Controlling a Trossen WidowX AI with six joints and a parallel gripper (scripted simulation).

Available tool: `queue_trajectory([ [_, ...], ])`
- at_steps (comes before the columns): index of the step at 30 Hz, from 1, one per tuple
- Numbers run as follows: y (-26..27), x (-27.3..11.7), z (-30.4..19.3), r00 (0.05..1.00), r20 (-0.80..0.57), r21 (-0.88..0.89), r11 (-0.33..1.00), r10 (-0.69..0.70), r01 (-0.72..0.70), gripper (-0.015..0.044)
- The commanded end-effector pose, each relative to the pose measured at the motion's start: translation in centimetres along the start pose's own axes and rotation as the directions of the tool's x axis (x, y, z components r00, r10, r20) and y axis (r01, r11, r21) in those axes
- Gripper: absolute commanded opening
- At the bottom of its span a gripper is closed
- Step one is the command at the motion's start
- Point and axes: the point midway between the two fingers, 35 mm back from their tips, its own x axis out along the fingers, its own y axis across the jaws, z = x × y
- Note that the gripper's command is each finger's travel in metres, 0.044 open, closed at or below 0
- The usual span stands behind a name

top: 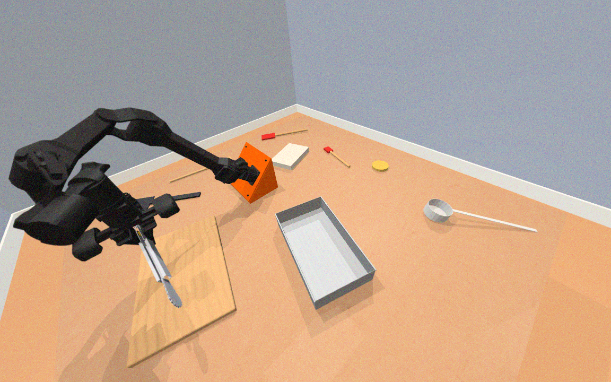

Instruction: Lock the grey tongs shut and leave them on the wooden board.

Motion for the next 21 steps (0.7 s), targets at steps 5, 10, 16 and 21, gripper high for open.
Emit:
queue_trajectory([
  [5,-0.9,0.8,0.3,0.995,-0.034,-0.006,0.996,-0.091,0.091,-0.0150],
  [10,-1.8,1.7,0.6,0.980,-0.079,-0.023,0.983,-0.185,0.184,-0.0150],
  [16,-2.7,2.4,0.8,0.948,-0.153,-0.042,0.961,-0.278,0.274,-0.0150],
  [21,-3.3,2.9,0.9,0.914,-0.224,-0.062,0.941,-0.337,0.332,-0.0150],
])
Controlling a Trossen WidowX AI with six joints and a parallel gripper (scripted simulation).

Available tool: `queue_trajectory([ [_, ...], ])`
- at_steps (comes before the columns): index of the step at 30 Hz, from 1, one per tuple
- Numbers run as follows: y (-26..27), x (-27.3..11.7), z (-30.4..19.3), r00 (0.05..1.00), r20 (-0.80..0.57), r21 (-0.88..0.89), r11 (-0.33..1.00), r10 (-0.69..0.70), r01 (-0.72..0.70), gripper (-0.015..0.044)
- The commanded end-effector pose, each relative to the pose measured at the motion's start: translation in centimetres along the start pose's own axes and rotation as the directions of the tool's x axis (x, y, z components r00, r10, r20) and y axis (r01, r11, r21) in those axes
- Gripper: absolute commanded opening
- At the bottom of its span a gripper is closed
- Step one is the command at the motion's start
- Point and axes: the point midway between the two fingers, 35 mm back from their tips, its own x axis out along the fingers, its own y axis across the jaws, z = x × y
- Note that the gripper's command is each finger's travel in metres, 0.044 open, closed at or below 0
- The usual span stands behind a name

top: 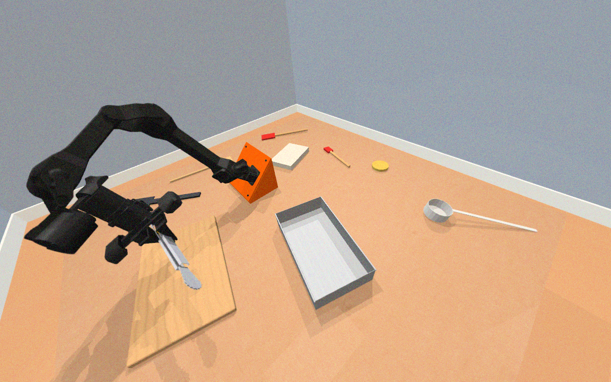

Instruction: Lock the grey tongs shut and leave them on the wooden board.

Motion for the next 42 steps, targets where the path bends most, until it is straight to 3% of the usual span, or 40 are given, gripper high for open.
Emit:
queue_trajectory([
  [1,-0.5,0.2,0.0,0.997,-0.067,-0.014,0.999,-0.042,0.041,-0.0150],
  [20,-0.8,0.5,-0.1,0.900,-0.417,-0.077,0.992,-0.124,0.100,-0.0150],
  [42,0.9,-2.1,0.5,0.636,-0.771,-0.076,0.984,0.044,-0.161,-0.0150],
])
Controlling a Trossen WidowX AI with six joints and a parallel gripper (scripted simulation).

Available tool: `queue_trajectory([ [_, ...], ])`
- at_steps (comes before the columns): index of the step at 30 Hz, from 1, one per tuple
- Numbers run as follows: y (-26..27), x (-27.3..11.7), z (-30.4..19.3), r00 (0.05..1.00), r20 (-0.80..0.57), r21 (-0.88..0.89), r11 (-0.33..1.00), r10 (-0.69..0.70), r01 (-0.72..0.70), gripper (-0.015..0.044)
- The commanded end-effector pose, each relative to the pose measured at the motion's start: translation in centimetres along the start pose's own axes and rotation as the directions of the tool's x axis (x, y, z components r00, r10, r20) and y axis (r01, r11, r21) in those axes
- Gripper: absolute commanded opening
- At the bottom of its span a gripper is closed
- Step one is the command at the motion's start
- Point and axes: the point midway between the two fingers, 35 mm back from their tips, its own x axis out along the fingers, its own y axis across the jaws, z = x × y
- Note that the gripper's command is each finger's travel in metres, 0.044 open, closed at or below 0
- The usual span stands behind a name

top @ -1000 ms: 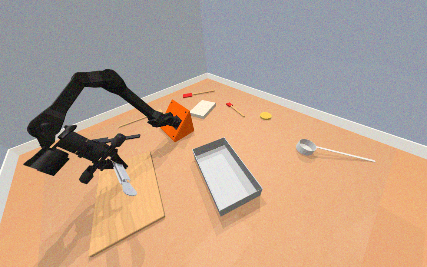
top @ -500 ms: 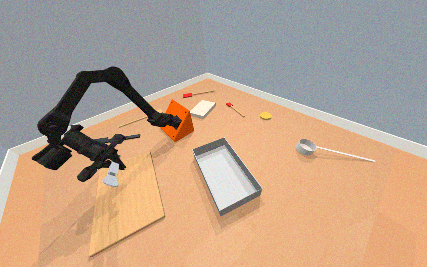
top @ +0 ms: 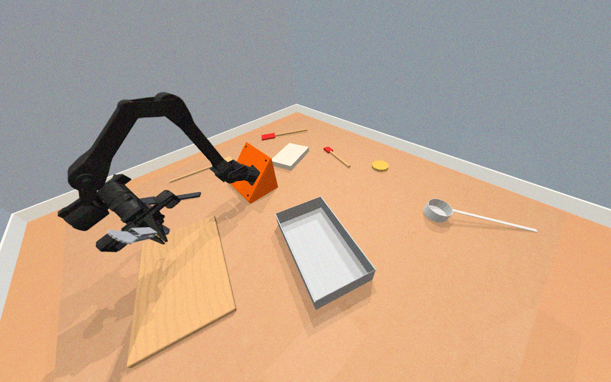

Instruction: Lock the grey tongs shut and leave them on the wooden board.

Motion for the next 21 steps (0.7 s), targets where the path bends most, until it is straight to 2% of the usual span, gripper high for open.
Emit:
queue_trajectory([
  [1,0.2,-0.7,-0.6,0.996,-0.075,-0.047,0.997,0.052,-0.055,-0.0150],
  [10,0.9,-2.3,-1.1,0.966,-0.200,-0.125,0.974,0.161,-0.188,-0.0150],
  [21,0.9,-2.3,-1.1,0.966,-0.202,-0.126,0.973,0.164,-0.191,-0.0150],
])
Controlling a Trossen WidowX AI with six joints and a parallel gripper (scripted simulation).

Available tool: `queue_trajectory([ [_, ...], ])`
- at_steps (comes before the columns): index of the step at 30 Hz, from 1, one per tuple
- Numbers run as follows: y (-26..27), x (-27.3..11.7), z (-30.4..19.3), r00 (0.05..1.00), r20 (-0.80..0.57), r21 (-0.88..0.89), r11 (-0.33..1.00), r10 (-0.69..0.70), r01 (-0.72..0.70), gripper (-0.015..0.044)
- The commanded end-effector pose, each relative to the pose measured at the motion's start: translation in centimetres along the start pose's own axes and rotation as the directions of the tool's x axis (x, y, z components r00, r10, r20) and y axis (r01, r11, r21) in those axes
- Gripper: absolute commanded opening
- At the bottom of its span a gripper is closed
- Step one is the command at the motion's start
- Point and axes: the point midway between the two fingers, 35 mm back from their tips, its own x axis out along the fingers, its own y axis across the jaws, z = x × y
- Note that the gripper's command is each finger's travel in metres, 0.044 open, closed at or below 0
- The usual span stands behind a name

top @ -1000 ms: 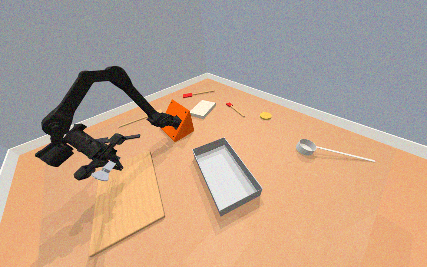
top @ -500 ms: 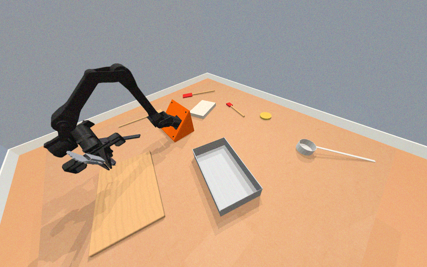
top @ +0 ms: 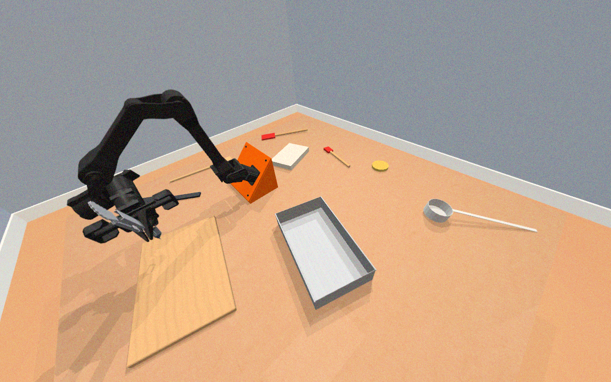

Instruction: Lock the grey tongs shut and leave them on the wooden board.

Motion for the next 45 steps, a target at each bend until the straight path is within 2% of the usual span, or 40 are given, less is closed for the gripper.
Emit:
queue_trajectory([
  [1,0.0,0.0,-0.3,1.000,-0.014,-0.011,1.000,0.005,-0.005,-0.0150],
  [28,0.0,0.1,-0.3,1.000,-0.007,-0.004,1.000,-0.004,0.004,-0.0150],
  [45,-2.3,2.5,1.0,0.935,0.238,0.201,0.956,-0.262,0.216,-0.0150],
])
